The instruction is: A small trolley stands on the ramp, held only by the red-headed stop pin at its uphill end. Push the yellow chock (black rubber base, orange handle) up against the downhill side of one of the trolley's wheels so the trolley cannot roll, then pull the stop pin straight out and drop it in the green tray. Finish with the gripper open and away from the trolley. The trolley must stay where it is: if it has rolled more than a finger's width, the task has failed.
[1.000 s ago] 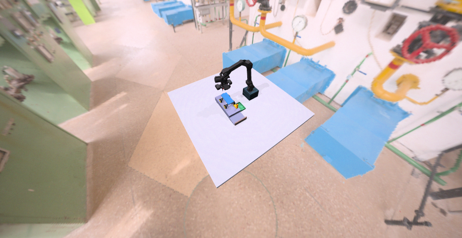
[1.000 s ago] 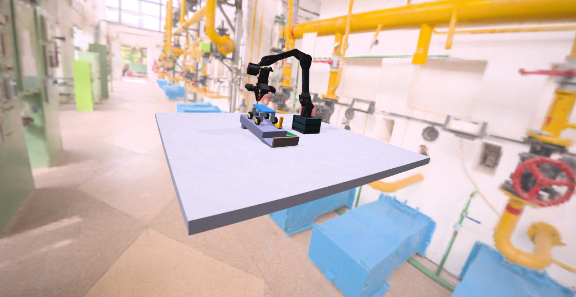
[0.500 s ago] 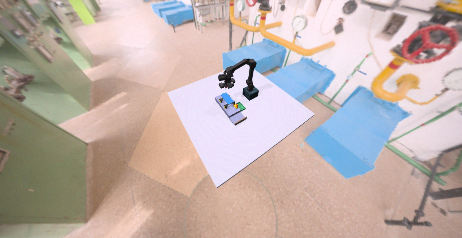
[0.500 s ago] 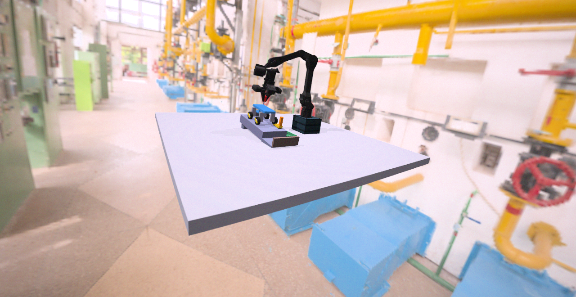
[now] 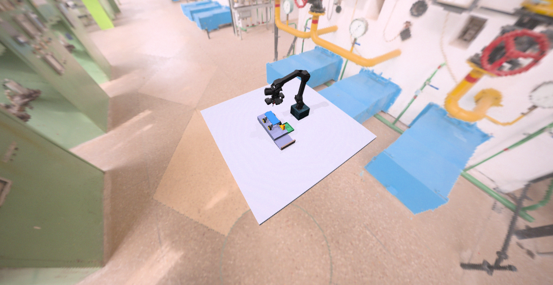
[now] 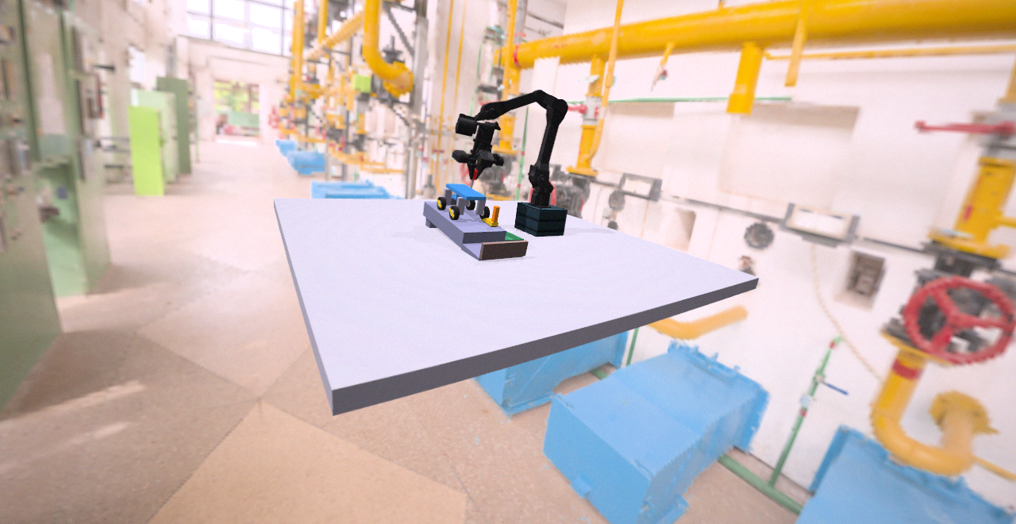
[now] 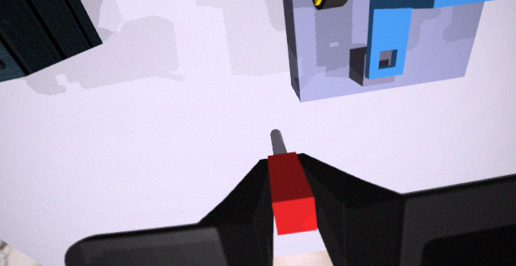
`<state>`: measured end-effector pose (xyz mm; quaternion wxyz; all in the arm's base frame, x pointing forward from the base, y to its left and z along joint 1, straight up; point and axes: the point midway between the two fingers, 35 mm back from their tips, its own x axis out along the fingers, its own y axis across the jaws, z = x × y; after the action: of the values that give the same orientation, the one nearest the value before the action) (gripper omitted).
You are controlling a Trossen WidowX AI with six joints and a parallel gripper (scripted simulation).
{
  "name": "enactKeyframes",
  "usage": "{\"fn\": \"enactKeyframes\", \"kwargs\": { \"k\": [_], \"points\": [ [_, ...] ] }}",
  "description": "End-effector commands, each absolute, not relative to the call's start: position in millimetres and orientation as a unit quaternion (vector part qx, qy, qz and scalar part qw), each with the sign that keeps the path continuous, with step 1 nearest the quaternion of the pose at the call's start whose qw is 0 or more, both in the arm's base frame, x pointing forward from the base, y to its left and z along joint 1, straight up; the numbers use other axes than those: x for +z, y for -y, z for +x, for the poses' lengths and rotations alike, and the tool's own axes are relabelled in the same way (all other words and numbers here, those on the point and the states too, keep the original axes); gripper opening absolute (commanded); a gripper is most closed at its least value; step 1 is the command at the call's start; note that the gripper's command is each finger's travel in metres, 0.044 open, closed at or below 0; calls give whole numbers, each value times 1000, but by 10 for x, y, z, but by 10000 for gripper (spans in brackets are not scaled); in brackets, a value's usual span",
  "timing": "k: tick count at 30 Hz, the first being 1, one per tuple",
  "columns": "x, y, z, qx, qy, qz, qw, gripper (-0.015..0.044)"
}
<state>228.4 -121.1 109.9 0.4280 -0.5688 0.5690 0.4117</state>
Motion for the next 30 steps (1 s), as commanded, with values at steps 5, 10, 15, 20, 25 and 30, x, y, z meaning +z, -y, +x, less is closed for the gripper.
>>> {"fn": "enactKeyframes", "kwargs": {
  "k": [5, 10, 15, 20, 25, 30],
  "points": [
    [1045, 921, 2289, 412, -567, -569, 430, 0],
    [1008, 734, 2303, 412, -567, -569, 430, 0],
    [978, 549, 2315, 413, -566, -568, 431, 0],
    [955, 364, 2325, 413, -566, -568, 431, 0],
    [932, 178, 2328, 414, -566, -568, 432, 0],
    [906, -6, 2326, 414, -565, -567, 432, 0]
  ]
}}
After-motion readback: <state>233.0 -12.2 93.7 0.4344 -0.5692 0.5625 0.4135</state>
